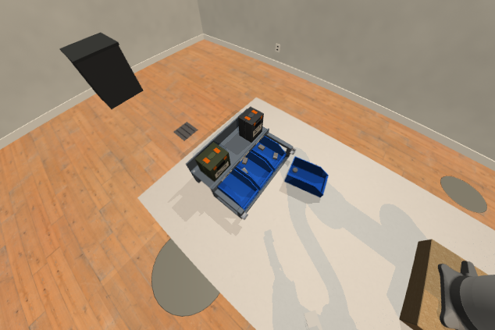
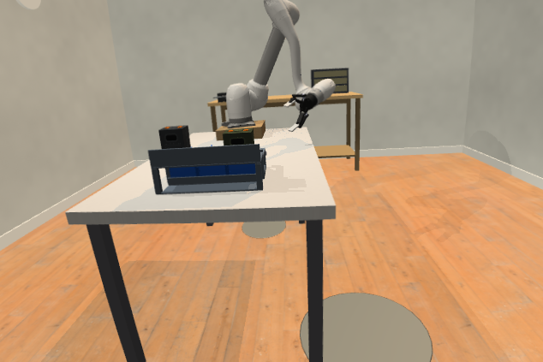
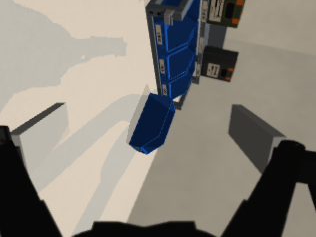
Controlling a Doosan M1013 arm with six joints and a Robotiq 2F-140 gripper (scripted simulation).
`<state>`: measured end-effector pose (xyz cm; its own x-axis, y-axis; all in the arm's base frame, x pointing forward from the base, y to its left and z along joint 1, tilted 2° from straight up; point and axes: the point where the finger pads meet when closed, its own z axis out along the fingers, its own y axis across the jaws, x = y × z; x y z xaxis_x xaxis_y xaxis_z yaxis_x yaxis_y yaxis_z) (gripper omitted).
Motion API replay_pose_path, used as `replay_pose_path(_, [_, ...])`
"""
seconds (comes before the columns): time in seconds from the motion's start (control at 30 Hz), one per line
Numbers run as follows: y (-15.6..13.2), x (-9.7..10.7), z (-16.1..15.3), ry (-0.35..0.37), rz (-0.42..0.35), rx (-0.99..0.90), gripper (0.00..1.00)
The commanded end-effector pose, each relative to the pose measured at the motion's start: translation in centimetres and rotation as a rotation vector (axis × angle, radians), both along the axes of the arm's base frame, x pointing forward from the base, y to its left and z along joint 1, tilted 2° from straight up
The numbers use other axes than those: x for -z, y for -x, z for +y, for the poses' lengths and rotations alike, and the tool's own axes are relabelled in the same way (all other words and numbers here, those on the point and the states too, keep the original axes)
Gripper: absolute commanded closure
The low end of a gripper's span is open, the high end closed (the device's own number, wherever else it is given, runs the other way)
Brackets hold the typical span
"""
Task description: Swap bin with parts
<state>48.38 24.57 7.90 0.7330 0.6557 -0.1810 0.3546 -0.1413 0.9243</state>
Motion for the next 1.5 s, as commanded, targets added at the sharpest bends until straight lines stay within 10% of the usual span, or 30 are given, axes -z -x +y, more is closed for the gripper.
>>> replay_pose_path(0.0, [0.0,-0.01,0.0,0.0,0.0,0.0,0.0])
replay_pose_path(1.47, [-0.3,-0.2,-0.75,-0.011,0.014,0.035,0.0])
